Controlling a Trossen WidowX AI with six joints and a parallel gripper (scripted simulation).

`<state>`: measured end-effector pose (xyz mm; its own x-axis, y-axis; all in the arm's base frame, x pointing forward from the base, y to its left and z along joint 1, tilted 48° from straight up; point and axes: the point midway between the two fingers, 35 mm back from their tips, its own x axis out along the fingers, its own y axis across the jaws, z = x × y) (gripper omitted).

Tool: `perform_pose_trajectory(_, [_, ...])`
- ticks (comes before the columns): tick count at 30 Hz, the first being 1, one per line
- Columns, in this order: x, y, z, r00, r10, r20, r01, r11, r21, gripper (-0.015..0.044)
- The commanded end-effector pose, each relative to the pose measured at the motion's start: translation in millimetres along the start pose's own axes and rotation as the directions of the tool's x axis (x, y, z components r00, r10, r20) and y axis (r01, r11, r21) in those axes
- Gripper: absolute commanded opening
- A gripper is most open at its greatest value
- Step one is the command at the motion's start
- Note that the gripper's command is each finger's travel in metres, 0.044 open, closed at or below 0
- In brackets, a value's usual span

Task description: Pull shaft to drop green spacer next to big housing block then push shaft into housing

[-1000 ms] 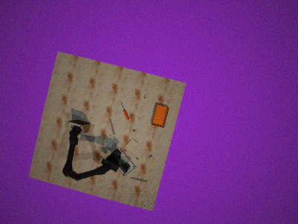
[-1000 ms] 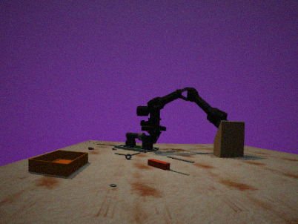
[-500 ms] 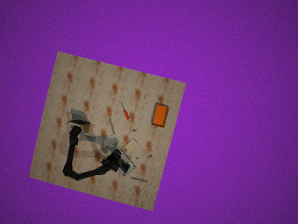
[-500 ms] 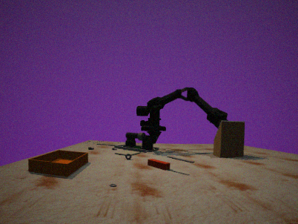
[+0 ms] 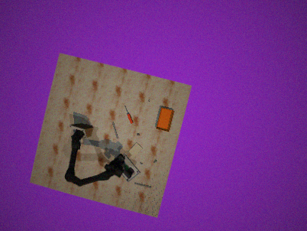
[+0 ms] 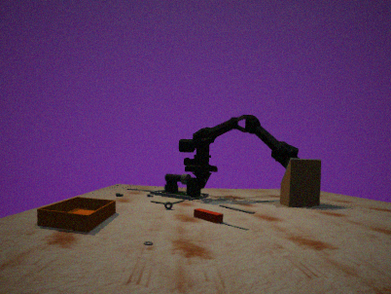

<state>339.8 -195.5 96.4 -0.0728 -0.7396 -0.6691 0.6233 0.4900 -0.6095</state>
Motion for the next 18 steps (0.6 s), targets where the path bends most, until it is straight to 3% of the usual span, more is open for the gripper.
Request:
perform_pose_trajectory(1, [-1.4, -0.1, 3.9, 1.0, 0.001, 0.008, -0.001, 1.0, 0.003, 0.0])
perform_pose_trajectory(18, [-1.4, -0.1, 5.5, 1.0, 0.001, 0.008, -0.001, 1.0, 0.003, 0.0])
